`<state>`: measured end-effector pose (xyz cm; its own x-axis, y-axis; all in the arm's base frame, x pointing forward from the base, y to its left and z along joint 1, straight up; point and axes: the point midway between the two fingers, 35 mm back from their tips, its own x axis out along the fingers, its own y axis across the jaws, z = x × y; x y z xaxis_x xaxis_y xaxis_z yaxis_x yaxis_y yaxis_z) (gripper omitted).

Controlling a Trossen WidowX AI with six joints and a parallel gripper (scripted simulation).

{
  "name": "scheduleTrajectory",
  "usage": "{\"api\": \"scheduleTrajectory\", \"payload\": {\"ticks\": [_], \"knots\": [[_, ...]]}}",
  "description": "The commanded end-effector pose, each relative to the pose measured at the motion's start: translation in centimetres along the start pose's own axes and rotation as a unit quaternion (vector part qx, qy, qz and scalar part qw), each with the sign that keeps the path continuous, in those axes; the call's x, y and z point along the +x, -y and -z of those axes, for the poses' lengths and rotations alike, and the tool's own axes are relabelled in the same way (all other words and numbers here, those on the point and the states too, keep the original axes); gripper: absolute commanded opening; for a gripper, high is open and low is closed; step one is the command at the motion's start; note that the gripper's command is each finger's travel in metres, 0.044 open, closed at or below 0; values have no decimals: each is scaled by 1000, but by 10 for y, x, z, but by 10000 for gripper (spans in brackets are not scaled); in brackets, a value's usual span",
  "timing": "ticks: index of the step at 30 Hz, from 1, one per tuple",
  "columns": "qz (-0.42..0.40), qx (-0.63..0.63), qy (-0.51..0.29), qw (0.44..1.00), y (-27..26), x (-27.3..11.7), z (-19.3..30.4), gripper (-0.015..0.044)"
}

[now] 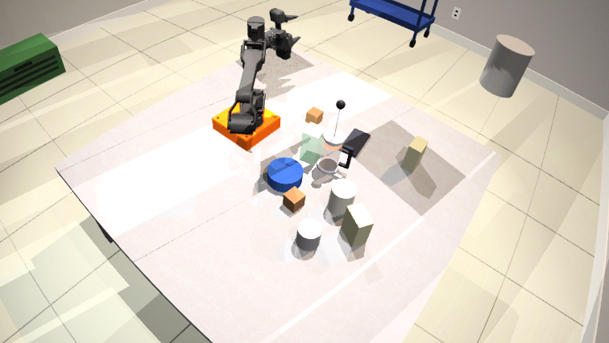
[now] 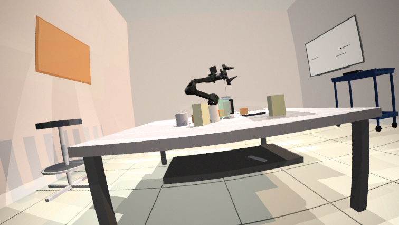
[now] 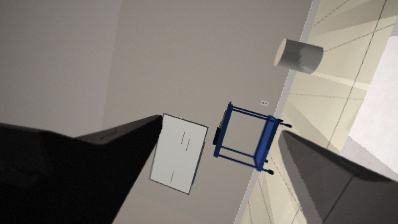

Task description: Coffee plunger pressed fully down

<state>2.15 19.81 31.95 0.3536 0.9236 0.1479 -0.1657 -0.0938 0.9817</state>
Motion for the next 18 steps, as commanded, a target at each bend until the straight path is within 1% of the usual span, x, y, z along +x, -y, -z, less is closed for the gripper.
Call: {"api": "scheduleTrajectory", "payload": {"ticks": [1, 2, 7, 9, 13, 18], "knots": [[1, -4, 2, 1000, 0, 1, -1, 426], [3, -13, 6, 1000, 0, 2, -3, 440], [25, -65, 44, 997, -3, 14, -20, 440], [43, -112, 65, 991, -3, 20, -32, 440], [81, -194, 102, 972, -2, 29, -57, 440], [153, -294, 142, 933, 1, 34, -95, 440]]}}
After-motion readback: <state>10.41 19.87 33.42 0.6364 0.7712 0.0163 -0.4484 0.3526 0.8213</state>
